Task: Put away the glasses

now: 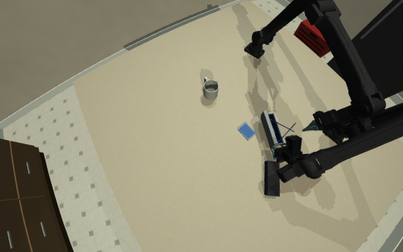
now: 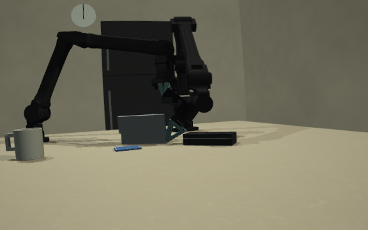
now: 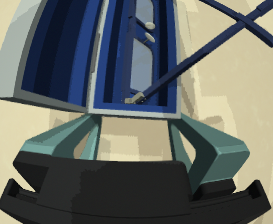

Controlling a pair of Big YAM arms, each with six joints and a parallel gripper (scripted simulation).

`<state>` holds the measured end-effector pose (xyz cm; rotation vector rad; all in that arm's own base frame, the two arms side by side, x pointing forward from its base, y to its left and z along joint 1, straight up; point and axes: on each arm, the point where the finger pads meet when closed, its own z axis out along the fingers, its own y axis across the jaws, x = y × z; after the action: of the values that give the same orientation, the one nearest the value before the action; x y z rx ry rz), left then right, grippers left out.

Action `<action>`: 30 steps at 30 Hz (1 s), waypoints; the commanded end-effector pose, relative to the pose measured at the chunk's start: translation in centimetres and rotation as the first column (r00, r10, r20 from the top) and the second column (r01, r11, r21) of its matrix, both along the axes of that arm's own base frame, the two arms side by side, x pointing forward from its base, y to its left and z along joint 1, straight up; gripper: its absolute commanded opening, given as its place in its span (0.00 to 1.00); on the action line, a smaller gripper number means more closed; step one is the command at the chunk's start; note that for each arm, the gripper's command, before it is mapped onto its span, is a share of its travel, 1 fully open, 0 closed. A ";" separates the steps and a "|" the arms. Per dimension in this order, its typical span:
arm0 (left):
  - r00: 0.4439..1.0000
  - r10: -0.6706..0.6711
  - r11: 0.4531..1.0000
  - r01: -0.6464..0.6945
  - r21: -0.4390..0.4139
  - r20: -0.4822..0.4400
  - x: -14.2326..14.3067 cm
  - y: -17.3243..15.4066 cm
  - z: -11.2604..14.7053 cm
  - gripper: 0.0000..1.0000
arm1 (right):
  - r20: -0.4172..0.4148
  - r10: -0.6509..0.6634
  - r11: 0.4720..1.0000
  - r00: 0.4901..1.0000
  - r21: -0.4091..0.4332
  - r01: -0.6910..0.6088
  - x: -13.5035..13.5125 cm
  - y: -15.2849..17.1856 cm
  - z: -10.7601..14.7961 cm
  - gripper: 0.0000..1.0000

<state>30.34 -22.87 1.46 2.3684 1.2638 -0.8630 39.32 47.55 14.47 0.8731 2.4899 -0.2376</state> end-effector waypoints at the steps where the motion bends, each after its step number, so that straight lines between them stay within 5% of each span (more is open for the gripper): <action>1: 1.000 0.016 1.000 -0.016 -0.004 0.014 0.5 0.3 1.0 0.57 | -0.004 -0.011 1.000 1.000 -0.013 0.011 1.0 -0.3 -1.6 0.00; 30: 1.000 0.016 1.000 -0.016 -0.004 0.014 0.5 0.3 1.0 0.57 | -0.003 -0.007 1.000 1.000 -0.012 0.007 1.0 -0.4 -6.5 0.00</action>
<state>30.34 -22.87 1.46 2.3684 1.2638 -0.8630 39.45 47.32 9.74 0.8775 2.4881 -0.2364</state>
